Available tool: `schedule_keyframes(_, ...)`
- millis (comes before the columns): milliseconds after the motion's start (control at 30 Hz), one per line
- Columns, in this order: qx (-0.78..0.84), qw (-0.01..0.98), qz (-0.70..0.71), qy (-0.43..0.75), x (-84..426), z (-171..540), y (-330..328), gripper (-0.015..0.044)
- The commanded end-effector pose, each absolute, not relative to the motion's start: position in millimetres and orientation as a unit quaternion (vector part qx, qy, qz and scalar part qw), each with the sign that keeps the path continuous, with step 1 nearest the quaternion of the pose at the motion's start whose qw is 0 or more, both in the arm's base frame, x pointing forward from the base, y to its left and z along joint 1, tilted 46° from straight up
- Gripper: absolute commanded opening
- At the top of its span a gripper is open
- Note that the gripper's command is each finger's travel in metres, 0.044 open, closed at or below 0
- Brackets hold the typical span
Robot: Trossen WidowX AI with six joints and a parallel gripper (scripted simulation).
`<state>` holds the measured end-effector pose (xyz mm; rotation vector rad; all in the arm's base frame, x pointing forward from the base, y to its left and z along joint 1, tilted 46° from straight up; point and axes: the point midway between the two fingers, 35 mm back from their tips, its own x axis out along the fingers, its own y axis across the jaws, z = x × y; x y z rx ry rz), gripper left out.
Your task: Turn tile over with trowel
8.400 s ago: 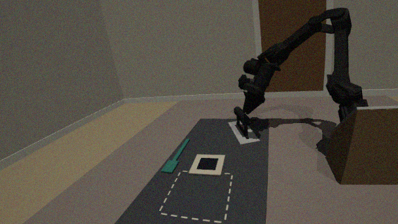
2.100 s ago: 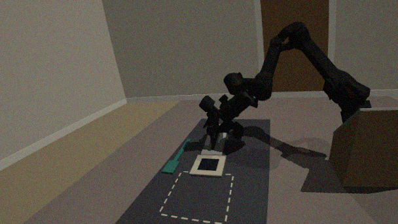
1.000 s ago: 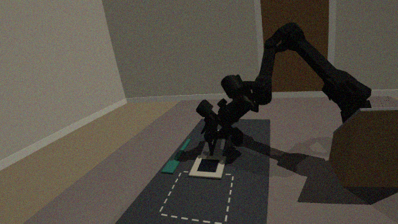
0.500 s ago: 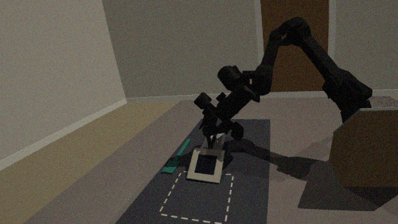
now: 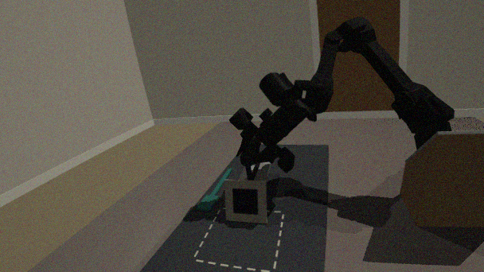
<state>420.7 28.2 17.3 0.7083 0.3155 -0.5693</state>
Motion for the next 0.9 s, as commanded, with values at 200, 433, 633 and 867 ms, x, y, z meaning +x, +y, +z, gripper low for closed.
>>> schedule_keyframes(200, 0.345, 0.888, -0.267, 0.149, 421.7, -0.6, 47.7, 0.0)
schedule_keyframes(433, 0.345, 0.888, -0.267, 0.149, 422.2, 2.1, 47.0, 0.0)
schedule_keyframes(633, 0.345, 0.888, -0.267, 0.149, 424.7, 25.6, 40.0, 0.0)
schedule_keyframes(867, 0.344, 0.888, -0.267, 0.149, 424.7, 53.8, 30.7, 0.0)
